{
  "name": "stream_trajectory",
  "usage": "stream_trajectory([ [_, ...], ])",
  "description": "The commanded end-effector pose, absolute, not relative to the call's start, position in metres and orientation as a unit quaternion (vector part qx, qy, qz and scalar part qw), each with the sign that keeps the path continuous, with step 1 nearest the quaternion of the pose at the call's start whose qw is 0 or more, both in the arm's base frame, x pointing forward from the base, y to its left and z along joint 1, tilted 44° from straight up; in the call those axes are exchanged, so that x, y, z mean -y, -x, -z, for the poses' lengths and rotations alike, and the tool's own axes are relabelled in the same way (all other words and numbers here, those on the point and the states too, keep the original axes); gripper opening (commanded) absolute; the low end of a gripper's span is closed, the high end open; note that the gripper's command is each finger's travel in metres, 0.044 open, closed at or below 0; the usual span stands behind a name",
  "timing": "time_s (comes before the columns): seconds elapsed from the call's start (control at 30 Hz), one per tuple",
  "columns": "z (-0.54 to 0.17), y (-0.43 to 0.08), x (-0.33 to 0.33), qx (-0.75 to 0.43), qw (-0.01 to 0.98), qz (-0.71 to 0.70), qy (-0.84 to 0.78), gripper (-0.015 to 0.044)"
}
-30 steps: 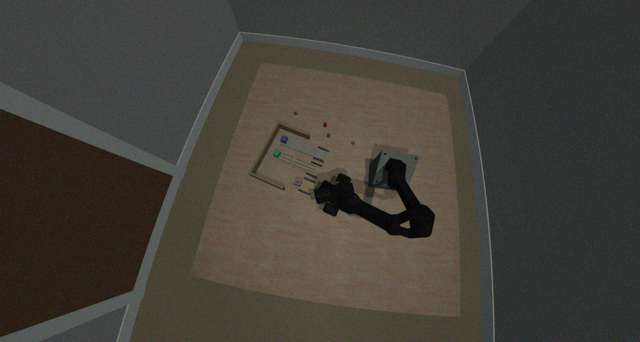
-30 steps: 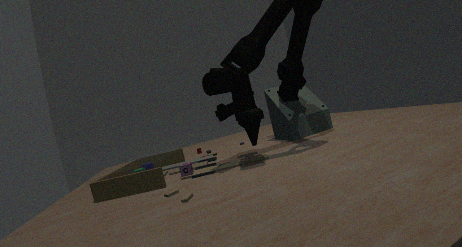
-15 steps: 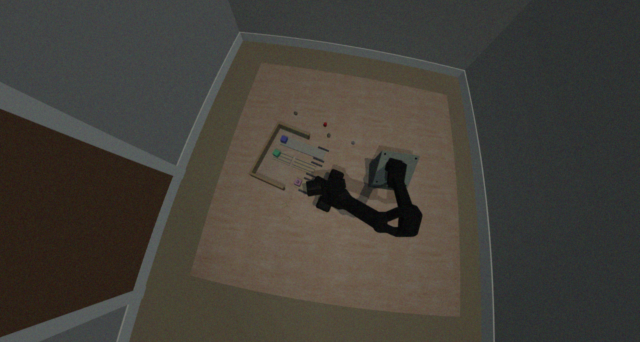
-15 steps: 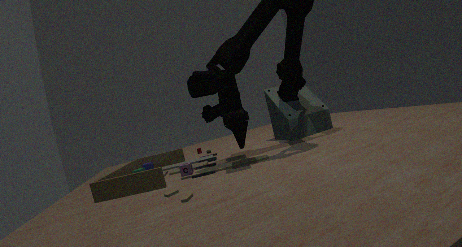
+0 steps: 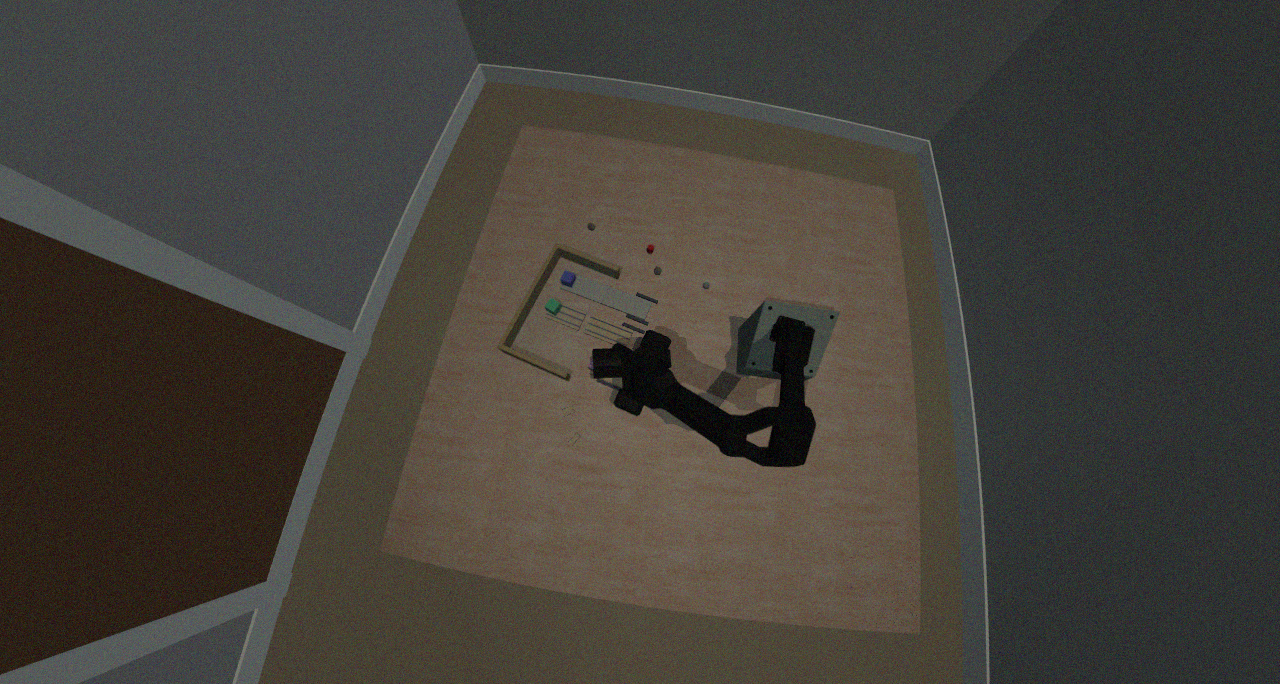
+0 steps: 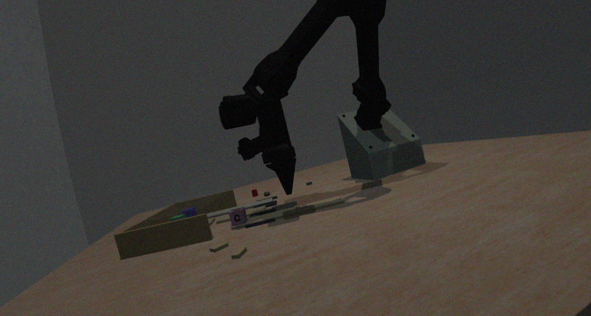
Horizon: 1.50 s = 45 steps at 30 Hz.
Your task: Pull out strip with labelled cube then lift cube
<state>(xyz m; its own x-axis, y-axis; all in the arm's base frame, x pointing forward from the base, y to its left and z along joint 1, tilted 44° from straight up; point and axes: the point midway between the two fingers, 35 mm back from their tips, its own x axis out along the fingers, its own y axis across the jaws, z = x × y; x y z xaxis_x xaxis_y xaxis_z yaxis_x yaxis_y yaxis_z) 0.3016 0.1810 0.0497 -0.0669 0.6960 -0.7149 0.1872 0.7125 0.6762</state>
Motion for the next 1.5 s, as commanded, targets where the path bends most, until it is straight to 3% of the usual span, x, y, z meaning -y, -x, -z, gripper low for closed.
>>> stream_trajectory([
  [0.0, -0.050, -0.318, -0.179, -0.697, 0.607, -0.212, -0.317, 0.0440],
  [1.3, -0.051, -0.421, -0.165, -0.695, 0.609, -0.213, -0.316, 0.0440],
  [1.47, -0.047, -0.421, -0.169, -0.695, 0.609, -0.213, -0.316, 0.0309],
])
